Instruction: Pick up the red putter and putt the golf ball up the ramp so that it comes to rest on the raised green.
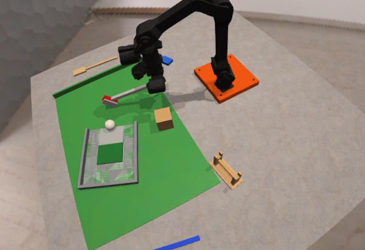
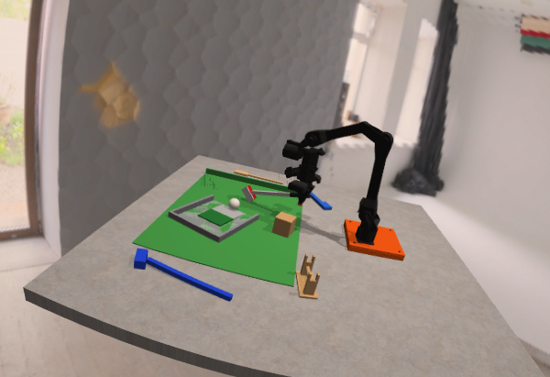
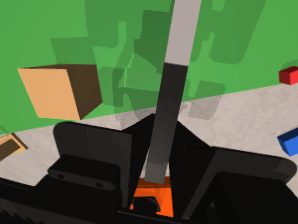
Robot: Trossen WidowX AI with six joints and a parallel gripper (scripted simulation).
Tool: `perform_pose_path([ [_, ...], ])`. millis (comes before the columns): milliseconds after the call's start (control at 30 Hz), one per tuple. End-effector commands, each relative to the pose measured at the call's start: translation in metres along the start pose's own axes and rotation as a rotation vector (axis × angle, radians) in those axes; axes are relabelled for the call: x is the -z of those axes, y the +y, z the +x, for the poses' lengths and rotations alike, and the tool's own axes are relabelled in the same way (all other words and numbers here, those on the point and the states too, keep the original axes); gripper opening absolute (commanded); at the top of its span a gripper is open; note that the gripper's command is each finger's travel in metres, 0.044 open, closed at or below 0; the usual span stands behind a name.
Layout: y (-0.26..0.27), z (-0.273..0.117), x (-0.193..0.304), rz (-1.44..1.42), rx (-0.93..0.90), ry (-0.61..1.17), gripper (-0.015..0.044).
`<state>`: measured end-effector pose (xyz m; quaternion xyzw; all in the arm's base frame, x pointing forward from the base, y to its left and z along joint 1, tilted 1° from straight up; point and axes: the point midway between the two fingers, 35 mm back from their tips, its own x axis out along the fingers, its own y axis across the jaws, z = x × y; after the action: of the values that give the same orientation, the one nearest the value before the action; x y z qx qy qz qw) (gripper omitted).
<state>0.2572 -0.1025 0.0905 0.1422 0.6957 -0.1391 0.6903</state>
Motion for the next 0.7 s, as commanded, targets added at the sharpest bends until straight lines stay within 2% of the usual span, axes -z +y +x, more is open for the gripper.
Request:
perform_pose_path([
  [0,0.001,-0.016,-0.003,0.006,0.001,-0.022,0.0000],
  [300,0.000,-0.056,-0.001,0.006,0.001,-0.022,0.0000],
  [667,0.001,-0.049,-0.001,0.001,0.000,-0.012,0.0000],
])
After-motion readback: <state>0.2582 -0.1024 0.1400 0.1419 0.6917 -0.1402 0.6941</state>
